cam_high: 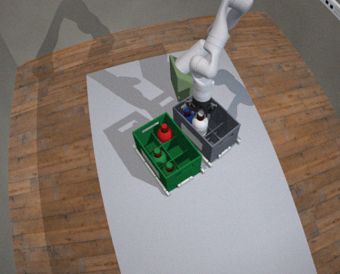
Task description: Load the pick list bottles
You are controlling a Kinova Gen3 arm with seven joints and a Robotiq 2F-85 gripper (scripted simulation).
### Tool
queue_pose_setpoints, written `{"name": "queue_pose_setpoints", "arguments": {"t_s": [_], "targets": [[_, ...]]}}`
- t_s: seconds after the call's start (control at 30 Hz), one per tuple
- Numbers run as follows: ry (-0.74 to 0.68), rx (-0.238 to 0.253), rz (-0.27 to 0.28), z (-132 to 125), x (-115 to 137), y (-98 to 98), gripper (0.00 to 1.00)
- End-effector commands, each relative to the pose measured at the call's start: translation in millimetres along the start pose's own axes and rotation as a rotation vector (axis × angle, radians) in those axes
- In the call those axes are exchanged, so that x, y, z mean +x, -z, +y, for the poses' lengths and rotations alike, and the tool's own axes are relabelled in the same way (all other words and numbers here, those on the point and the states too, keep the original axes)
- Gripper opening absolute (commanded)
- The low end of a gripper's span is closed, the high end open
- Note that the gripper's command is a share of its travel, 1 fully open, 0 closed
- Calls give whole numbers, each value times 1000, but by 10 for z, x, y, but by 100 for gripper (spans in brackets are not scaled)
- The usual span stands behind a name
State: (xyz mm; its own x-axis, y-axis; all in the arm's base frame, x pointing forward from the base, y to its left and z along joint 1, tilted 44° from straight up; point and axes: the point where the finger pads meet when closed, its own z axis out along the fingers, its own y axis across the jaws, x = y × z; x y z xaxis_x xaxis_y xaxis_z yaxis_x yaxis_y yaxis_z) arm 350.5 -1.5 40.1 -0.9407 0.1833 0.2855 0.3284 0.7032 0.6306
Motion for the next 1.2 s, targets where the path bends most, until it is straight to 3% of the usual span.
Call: {"name": "queue_pose_setpoints", "arguments": {"t_s": [0.0, 1.17], "targets": [[0, 0, -2, -2, -5, -24, 10], [0, 0, -2, -2, -5, -334, 10]]}}
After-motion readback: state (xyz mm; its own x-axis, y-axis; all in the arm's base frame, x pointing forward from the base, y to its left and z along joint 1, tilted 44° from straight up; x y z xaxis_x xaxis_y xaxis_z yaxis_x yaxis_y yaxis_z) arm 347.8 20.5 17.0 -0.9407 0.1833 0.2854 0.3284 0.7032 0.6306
